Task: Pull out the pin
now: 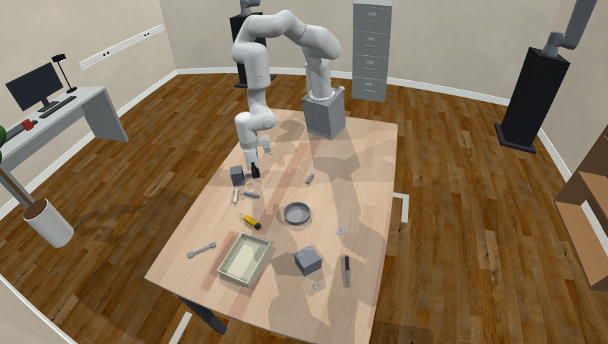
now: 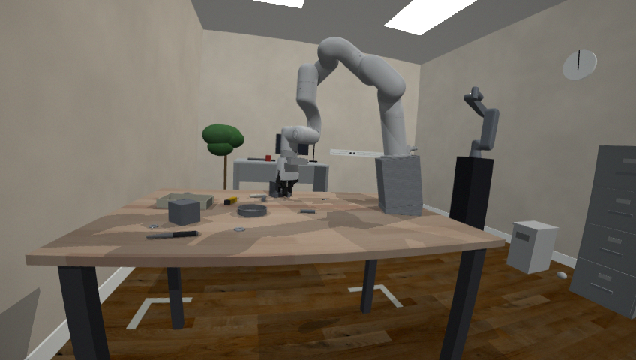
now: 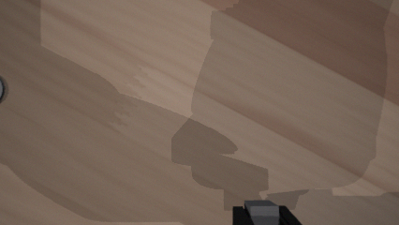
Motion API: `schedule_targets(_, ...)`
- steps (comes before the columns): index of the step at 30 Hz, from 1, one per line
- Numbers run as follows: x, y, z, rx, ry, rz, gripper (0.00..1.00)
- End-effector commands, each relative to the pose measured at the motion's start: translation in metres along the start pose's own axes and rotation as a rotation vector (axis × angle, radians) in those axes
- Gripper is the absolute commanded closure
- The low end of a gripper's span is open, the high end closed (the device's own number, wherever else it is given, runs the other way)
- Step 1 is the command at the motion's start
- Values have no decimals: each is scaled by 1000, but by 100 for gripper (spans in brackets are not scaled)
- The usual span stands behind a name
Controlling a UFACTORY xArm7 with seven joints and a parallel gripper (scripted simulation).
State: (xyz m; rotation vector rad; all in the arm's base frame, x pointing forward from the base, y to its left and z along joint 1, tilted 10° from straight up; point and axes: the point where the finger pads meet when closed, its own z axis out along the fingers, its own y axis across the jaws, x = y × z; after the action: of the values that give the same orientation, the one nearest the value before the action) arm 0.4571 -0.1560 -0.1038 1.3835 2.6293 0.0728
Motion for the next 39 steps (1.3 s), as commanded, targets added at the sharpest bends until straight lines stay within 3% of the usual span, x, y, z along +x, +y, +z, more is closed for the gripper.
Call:
schedule_targets(1,-1,1,-1,-2,-3,0,100)
schedule_targets(39,13,2,2,-4,-1,0,100)
